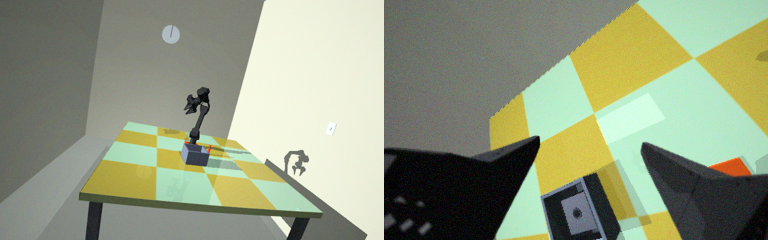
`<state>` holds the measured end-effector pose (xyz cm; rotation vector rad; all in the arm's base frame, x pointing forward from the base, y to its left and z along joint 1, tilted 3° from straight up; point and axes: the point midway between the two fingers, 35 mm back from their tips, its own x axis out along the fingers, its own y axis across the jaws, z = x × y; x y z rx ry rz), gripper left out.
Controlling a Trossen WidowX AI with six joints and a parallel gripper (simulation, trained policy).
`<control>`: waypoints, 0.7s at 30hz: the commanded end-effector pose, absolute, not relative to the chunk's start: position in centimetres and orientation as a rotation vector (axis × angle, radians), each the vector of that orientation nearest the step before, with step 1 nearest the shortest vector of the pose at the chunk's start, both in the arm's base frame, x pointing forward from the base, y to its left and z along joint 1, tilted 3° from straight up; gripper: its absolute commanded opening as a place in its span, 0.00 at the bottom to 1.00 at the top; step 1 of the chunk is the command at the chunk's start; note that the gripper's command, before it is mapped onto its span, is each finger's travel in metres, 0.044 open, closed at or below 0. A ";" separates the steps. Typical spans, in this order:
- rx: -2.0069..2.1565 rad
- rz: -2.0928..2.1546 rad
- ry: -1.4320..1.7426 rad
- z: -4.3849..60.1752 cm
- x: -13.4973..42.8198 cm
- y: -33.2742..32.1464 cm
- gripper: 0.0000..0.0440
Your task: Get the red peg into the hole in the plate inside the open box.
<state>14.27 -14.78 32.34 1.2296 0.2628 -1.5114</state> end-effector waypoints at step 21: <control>1.045 -1.019 0.907 22.4 18.8 -0.3 1.00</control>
